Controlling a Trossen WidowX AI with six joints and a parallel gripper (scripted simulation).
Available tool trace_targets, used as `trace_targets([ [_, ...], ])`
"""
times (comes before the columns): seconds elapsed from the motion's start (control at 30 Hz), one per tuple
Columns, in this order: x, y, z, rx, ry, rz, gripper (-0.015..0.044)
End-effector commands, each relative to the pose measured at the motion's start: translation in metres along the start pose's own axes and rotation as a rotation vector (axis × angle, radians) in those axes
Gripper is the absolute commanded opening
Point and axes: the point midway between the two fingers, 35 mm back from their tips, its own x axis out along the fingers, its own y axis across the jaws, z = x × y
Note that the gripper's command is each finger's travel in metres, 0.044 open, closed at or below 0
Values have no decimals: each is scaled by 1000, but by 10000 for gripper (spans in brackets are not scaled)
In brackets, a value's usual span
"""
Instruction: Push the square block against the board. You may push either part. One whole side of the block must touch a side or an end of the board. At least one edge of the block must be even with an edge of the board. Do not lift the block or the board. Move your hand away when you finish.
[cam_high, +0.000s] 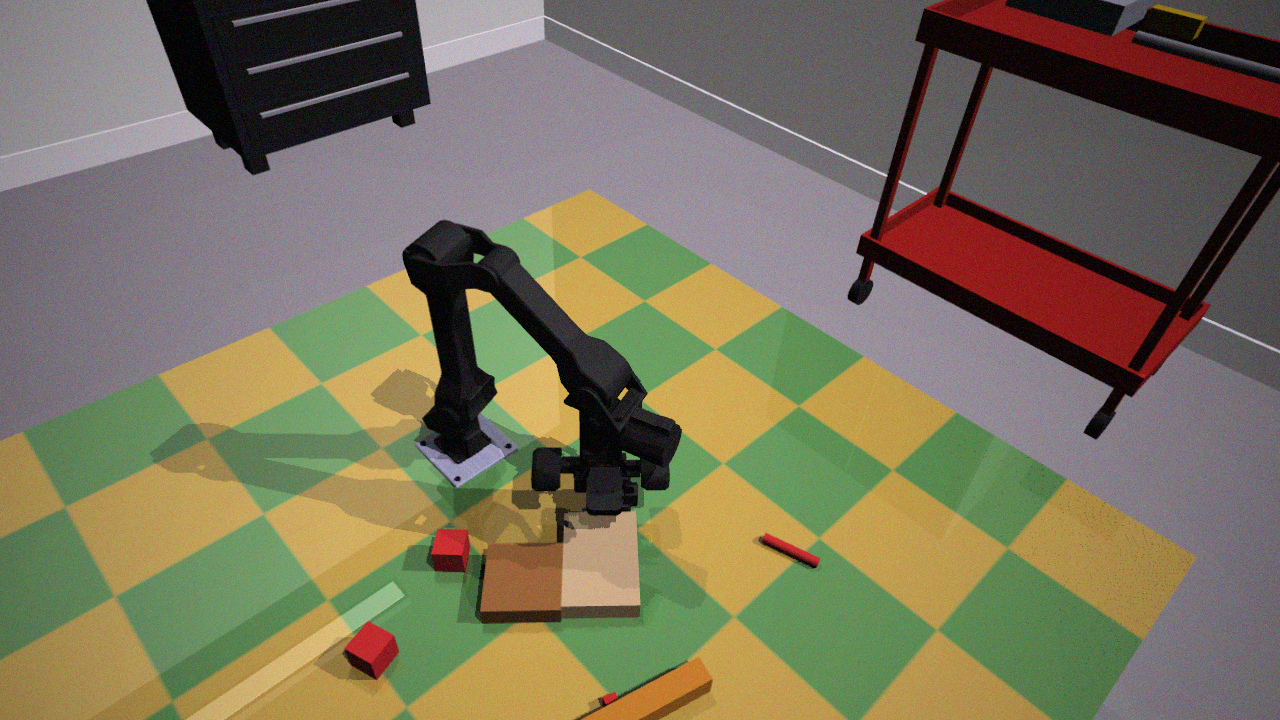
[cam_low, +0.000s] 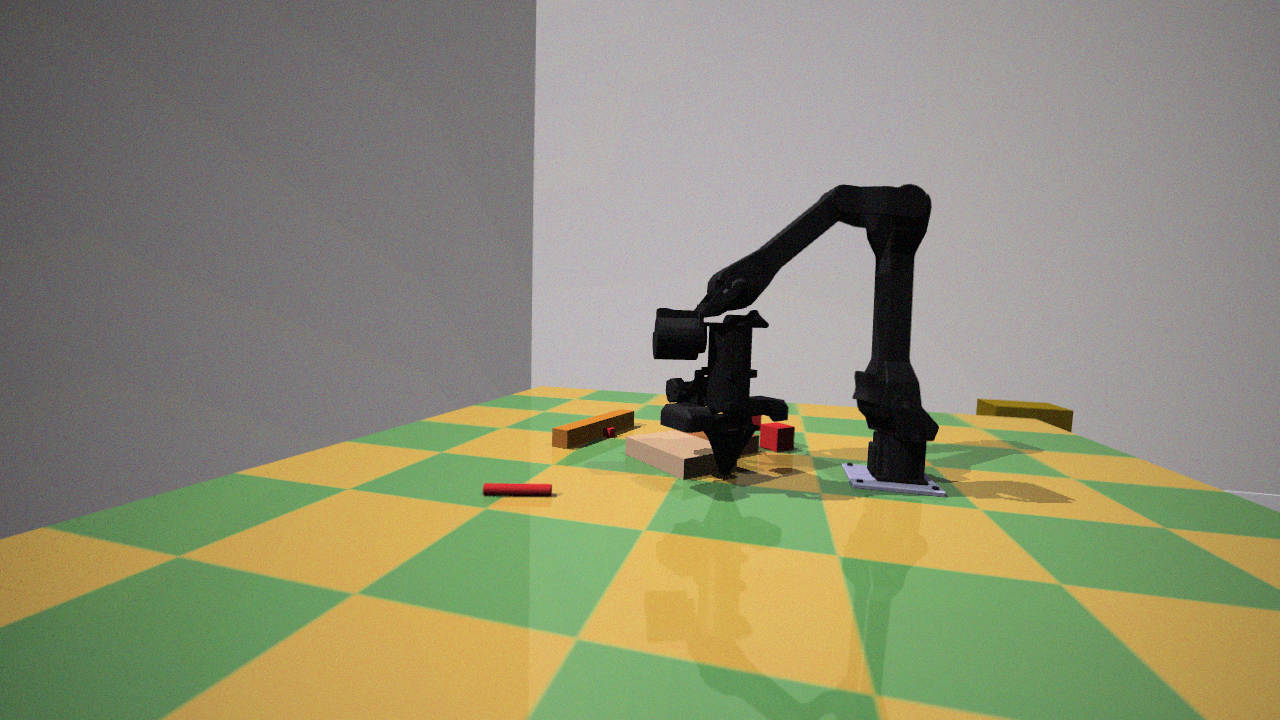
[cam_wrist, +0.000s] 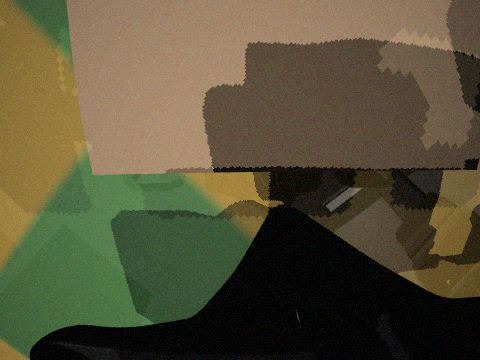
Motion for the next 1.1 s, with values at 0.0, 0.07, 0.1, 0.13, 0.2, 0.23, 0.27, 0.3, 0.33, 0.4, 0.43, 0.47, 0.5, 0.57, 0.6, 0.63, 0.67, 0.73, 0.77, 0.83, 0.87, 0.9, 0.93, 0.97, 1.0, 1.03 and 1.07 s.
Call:
trace_targets([
  [0.0, 1, 0, 3, 0, -2, -2, 0],
  [0.07, 1, 0, 4, 0, -2, -2, 0],
  [0.1, 1, 0, 5, 0, -2, -2, 0],
  [0.13, 1, 0, 5, 0, -2, -2, 0],
  [0.2, 1, 0, 7, 0, -3, -2, 0],
  [0.23, 1, 0, 7, 0, -3, -2, 0],
  [0.27, 1, 0, 8, 0, -3, -2, 0],
  [0.3, 1, 0, 9, 0, -3, -2, 0],
  [0.33, 1, 0, 10, 0, -3, -2, 0],
  [0.4, 1, 0, 11, 0, -3, -2, 0],
  [0.43, 1, 0, 12, 0, -3, -2, 0],
  [0.47, 1, 0, 12, 0, -3, -2, 0],
  [0.5, 1, 0, 13, 0, -3, -2, 0],
  [0.57, 1, 0, 14, 0, -3, -2, 0],
  [0.6, 1, 0, 15, 0, -3, -2, 0],
  [0.63, 1, 0, 16, 0, -3, -2, 0],
  [0.67, 1, 0, 16, 0, -3, -2, 0],
  [0.73, 1, 0, 18, 0, -3, -2, 0],
  [0.77, 1, 0, 18, 0, -3, -2, 0],
  [0.83, 1, 0, 20, 0, -4, -2, 0],
  [0.87, 1, 0, 20, 0, -4, -2, 0],
  [0.9, 1, 0, 21, 0, -4, -2, 0],
  [0.93, 1, 0, 22, 0, -4, -2, 0],
  [0.97, 1, 0, 22, 0, -4, -2, 0],
  [1.0, 1, 0, 23, 0, -4, -2, 0],
  [1.03, 1, 0, 24, 0, -4, -2, 0],
  [1.07, 1, 0, 24, 0, -4, -2, 0],
])
